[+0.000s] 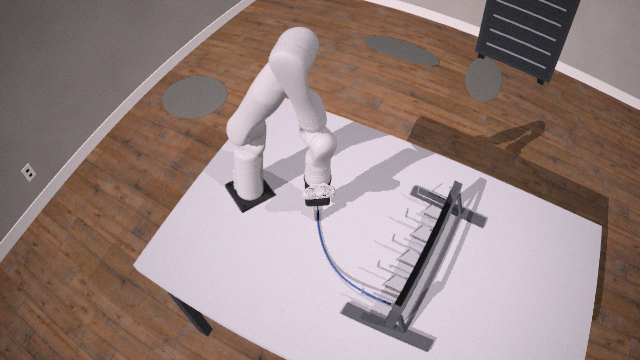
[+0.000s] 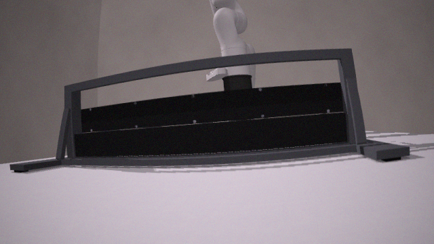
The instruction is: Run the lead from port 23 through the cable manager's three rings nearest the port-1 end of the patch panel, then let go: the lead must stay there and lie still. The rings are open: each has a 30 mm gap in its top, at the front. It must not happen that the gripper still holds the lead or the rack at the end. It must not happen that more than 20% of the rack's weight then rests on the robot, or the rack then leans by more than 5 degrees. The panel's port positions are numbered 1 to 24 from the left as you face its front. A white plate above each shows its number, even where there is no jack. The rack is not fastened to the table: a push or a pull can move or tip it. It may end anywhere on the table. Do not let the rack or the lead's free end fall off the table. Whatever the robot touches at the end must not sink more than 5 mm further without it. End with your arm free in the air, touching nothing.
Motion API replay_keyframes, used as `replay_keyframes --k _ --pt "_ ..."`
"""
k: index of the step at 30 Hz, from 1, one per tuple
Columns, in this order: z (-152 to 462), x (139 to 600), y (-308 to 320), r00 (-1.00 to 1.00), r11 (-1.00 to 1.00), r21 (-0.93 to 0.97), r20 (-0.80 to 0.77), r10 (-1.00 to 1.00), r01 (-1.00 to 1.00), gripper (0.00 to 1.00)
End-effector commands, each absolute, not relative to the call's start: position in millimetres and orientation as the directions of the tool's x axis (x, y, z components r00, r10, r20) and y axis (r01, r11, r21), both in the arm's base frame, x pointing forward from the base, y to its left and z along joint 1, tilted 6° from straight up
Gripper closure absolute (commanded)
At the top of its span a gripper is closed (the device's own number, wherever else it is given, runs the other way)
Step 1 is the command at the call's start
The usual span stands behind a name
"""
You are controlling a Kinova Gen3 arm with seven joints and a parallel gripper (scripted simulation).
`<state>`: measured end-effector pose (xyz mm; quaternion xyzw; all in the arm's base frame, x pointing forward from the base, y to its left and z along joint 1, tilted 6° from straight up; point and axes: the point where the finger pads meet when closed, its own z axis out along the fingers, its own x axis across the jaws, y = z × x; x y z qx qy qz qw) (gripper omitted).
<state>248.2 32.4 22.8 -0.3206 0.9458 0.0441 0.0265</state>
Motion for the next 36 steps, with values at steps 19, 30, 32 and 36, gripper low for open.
replay_keyframes --k 19,30,32,36 --pt "24 248 32 -0.793 0.791 0.063 -0.081 -0.604 -0.609 1.00" --pt "29 248 32 -0.791 0.790 0.051 -0.089 -0.605 -0.611 1.00" --pt "31 248 32 -0.791 0.790 0.051 -0.089 -0.605 -0.611 1.00" --pt "34 248 31 -0.791 0.790 0.051 -0.089 -0.605 -0.611 1.00"
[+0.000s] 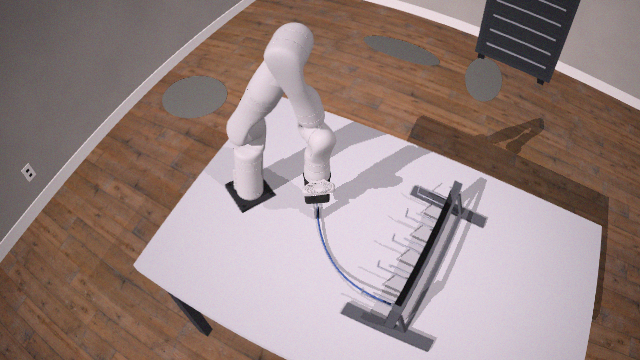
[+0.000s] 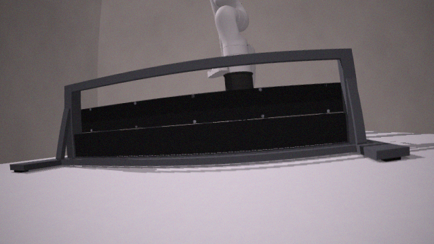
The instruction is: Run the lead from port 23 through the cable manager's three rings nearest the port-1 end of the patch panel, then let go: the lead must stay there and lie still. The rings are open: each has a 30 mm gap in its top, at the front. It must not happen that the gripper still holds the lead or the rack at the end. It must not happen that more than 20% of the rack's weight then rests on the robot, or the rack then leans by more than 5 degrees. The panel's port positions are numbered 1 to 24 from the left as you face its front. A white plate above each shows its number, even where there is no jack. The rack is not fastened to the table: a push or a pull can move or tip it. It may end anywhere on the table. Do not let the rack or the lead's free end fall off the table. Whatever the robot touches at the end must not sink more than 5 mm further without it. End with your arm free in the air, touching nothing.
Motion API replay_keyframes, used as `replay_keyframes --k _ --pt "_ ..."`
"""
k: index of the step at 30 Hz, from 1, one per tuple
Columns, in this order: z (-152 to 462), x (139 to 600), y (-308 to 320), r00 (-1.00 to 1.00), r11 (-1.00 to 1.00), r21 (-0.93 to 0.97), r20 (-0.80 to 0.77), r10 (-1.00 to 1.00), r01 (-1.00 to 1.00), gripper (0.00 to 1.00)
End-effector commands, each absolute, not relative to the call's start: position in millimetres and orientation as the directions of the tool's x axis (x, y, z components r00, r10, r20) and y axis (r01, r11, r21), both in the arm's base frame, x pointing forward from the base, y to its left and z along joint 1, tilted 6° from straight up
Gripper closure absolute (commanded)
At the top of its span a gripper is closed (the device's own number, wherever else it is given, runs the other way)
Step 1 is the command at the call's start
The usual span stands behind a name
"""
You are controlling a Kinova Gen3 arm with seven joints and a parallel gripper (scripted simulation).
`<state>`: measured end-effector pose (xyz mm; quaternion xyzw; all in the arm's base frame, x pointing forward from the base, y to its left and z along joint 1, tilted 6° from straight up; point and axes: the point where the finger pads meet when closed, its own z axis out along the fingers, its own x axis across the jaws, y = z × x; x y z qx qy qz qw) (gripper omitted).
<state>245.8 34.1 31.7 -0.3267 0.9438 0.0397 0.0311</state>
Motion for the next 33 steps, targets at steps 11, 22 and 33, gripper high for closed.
replay_keyframes --k 11,22,33 --pt "43 248 30 -0.791 0.790 0.051 -0.089 -0.605 -0.611 1.00" --pt "56 247 29 -0.791 0.790 0.051 -0.089 -0.605 -0.611 1.00" --pt "62 247 29 -0.791 0.790 0.051 -0.089 -0.605 -0.611 1.00"
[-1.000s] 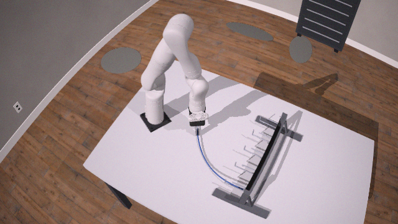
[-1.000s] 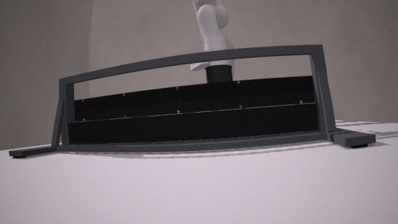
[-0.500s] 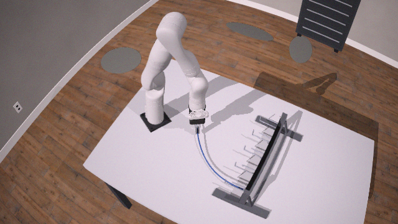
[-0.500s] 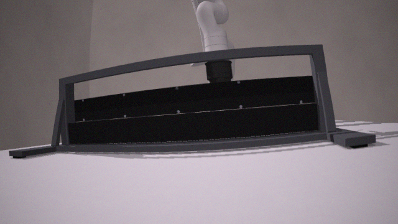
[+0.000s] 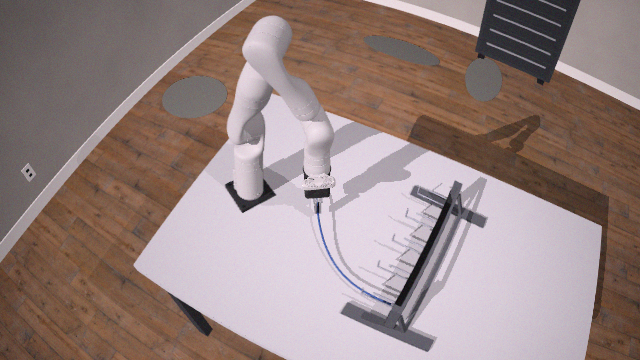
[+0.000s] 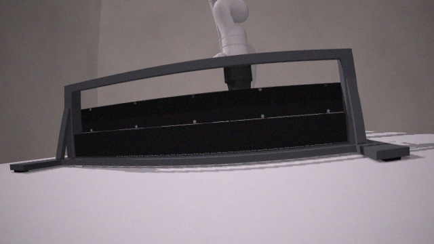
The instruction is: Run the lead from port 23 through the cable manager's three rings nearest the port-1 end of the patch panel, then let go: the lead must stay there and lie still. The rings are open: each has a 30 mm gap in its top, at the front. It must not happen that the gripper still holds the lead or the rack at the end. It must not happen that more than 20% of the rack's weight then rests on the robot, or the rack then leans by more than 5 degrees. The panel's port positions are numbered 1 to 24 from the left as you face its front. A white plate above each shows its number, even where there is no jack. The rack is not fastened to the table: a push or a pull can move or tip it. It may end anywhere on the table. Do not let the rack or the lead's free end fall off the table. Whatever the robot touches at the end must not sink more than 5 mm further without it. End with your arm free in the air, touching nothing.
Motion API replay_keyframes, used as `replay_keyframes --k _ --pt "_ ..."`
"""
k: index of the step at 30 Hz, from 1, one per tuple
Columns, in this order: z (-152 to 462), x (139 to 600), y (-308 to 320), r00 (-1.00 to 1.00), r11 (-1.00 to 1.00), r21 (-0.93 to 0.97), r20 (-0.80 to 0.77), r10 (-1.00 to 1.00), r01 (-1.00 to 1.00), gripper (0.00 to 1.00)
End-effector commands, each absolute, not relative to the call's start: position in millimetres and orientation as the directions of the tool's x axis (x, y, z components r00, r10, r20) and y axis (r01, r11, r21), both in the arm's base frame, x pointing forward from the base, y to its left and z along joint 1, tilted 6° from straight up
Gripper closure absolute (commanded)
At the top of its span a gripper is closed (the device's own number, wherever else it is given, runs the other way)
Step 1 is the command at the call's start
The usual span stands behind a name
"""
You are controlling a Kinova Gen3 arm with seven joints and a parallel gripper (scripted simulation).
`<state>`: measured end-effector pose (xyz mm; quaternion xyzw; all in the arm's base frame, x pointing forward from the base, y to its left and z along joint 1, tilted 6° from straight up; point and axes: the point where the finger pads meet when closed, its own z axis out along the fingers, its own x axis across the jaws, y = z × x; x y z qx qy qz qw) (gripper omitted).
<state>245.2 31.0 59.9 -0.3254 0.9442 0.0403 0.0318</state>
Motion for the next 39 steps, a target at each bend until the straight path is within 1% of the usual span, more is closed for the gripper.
replay_keyframes --k 1,16,25,27,39 --pt "62 247 29 -0.791 0.790 0.051 -0.089 -0.605 -0.611 1.00" --pt "64 249 29 -0.793 0.793 0.050 -0.089 -0.602 -0.607 1.00" --pt "79 276 45 -0.830 0.829 0.054 -0.086 -0.551 -0.556 1.00" --pt "79 276 45 -0.830 0.829 0.054 -0.086 -0.551 -0.556 1.00" --pt "135 368 102 -0.929 0.927 0.074 -0.072 -0.362 -0.367 1.00"
